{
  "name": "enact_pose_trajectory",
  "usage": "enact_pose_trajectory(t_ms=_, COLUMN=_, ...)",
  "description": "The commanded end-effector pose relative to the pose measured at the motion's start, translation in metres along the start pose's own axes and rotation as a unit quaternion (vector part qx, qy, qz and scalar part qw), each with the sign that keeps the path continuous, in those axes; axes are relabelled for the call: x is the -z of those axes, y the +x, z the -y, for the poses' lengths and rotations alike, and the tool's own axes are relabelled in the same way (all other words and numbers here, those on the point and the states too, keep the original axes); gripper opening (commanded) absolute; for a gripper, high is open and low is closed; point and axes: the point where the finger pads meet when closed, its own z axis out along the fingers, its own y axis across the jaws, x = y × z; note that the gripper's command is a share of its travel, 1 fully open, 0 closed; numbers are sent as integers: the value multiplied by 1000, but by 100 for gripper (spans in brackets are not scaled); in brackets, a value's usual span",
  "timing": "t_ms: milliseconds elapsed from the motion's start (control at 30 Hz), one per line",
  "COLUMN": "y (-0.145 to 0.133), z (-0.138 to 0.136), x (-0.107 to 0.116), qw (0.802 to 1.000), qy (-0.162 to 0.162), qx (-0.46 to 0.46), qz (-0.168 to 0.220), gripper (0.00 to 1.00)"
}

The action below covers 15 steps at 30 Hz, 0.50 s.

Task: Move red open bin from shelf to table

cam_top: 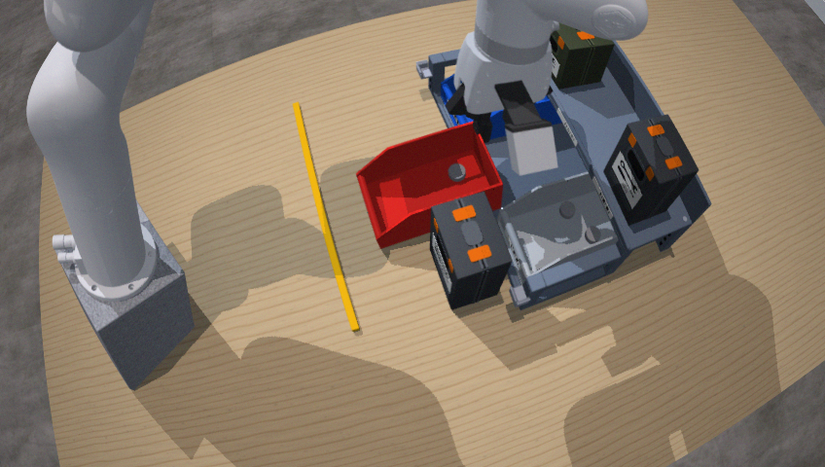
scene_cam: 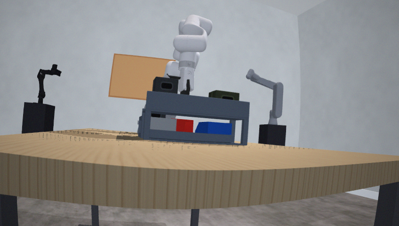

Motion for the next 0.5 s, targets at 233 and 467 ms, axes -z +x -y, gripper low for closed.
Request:
enact_pose_trajectory(t_ms=233, y=0, z=-2, x=0, qw=1000, qy=1, qx=0, qz=0, gripper=33)
enact_pose_trajectory(t_ms=467, y=0, z=-2, x=0, qw=1000, qy=1, qx=0, qz=0, gripper=33)
